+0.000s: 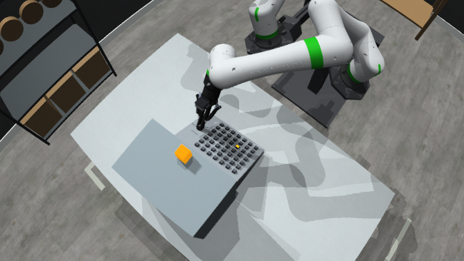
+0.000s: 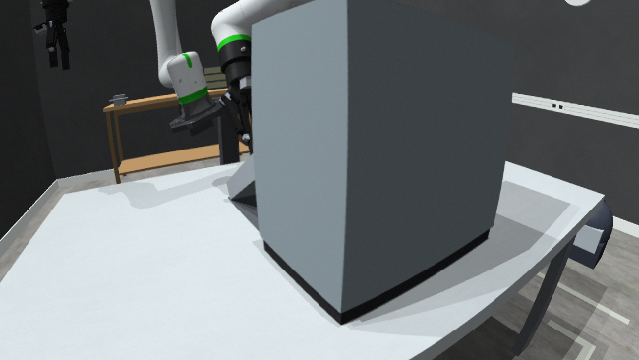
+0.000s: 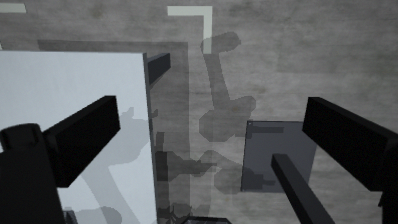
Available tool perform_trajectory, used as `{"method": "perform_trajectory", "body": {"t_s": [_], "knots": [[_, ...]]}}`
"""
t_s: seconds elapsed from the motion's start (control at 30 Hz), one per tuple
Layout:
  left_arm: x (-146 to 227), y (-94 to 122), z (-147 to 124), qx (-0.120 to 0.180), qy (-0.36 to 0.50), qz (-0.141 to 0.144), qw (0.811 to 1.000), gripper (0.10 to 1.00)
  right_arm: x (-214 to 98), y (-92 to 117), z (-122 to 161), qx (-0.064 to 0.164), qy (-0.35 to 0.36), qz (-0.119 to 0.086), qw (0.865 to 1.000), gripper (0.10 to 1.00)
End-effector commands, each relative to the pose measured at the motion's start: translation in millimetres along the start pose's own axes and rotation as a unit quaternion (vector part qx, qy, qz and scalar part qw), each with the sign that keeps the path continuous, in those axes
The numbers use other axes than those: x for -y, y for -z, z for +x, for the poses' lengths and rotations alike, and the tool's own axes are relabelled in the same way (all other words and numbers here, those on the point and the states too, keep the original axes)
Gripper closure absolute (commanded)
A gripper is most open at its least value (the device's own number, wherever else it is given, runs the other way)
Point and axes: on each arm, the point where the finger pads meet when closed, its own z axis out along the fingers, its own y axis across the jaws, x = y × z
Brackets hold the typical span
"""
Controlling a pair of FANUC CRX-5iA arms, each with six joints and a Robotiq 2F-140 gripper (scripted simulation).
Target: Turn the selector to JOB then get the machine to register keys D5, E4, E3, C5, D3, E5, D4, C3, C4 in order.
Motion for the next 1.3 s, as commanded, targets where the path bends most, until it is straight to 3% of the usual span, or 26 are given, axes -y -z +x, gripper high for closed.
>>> {"method": "perform_trajectory", "body": {"t_s": [0.0,0.6,1.07,1.27], "knots": [[-0.4,1.2,1.3,-0.001,0.001,-0.001,1.000,0.999,-0.1,0.8,0.2,-0.001,0.000,0.000,1.000,0.098],[-0.4,1.2,1.3,-0.001,-0.040,-0.001,0.999,0.999,-0.1,0.8,0.2,-0.001,0.000,0.000,1.000,0.098],[-0.4,1.2,1.3,-0.001,-0.157,-0.001,0.988,0.999,-0.1,0.8,0.2,-0.001,0.000,0.000,1.000,0.098],[-0.4,1.2,1.3,-0.001,-0.240,0.000,0.971,0.999,-0.1,0.8,0.2,-0.001,0.000,0.000,1.000,0.098]]}}
